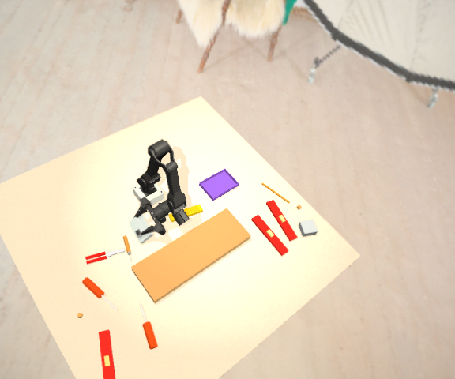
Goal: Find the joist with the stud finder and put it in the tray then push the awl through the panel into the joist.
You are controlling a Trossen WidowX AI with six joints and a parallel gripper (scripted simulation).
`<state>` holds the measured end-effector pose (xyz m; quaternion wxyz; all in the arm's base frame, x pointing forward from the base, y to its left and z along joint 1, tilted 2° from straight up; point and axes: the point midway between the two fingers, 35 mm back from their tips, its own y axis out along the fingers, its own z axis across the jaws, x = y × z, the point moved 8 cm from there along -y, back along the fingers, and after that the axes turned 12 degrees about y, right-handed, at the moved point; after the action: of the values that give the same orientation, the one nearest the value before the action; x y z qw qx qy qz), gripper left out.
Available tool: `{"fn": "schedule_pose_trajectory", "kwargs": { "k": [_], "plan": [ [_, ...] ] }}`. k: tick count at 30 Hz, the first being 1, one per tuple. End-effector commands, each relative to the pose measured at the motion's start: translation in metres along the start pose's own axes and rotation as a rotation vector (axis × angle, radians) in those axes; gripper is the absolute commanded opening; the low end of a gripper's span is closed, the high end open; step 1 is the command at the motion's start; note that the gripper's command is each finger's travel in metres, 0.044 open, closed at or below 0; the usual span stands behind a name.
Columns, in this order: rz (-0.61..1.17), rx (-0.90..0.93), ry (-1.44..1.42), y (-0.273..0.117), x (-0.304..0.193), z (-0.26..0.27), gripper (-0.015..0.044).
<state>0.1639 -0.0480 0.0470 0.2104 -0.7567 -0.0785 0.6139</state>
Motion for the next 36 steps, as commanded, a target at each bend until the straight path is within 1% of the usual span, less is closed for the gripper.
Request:
{"fn": "schedule_pose_trajectory", "kwargs": {
  "k": [1,35,36],
  "plan": [
    [-0.020,0.010,0.001,-0.0006,0.0020,0.0000,0.0378],
    [0.002,0.001,0.001,-0.0015,0.0011,-0.0008,0.0378],
    [0.002,0.001,0.000,-0.0016,0.0011,-0.0008,0.0405]
  ]
}}
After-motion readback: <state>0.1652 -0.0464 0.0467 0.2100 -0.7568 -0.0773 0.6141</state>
